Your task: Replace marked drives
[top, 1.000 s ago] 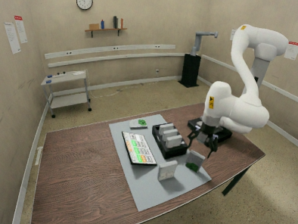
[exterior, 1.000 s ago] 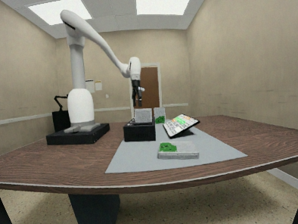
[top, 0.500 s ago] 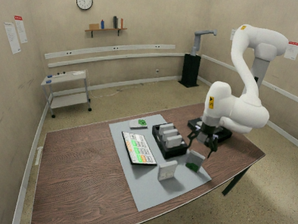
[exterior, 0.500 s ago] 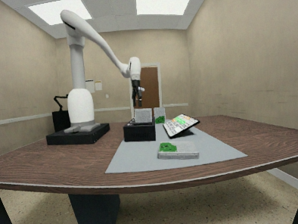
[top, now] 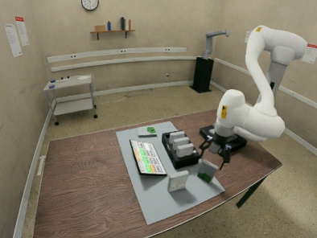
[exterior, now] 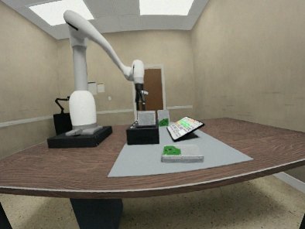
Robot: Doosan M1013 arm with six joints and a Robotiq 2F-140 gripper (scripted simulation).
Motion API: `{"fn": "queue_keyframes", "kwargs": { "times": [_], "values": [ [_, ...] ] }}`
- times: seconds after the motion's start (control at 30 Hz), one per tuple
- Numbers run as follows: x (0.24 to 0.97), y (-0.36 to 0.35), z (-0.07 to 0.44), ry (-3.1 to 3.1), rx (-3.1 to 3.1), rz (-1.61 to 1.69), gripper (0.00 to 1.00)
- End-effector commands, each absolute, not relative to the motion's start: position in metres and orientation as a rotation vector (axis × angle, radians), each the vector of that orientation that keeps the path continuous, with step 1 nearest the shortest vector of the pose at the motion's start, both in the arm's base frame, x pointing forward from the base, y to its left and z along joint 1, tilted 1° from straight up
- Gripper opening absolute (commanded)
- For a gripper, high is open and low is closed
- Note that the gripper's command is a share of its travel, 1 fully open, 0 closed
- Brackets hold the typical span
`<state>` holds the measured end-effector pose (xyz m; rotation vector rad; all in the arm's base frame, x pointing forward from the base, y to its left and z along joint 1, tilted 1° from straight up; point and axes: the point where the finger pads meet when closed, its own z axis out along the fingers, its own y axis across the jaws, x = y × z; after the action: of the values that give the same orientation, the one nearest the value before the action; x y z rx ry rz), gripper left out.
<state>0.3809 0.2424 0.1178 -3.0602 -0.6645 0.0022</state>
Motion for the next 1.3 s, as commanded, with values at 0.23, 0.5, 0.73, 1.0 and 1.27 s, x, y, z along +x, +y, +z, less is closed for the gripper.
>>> {"fn": "queue_keyframes", "kwargs": {
  "times": [0.23,0.5,0.73,1.0,1.27],
  "values": [
    [0.381,0.243,0.097,-0.664,-3.06,0.001,0.89],
    [0.381,0.243,0.077,-0.664,-3.06,0.001,0.89],
    [0.381,0.243,0.067,-0.664,-3.06,0.001,0.89],
    [0.381,0.243,0.055,-0.664,-3.06,0.001,0.89],
    [0.381,0.243,0.052,-0.664,-3.06,0.001,0.89]
  ]
}}
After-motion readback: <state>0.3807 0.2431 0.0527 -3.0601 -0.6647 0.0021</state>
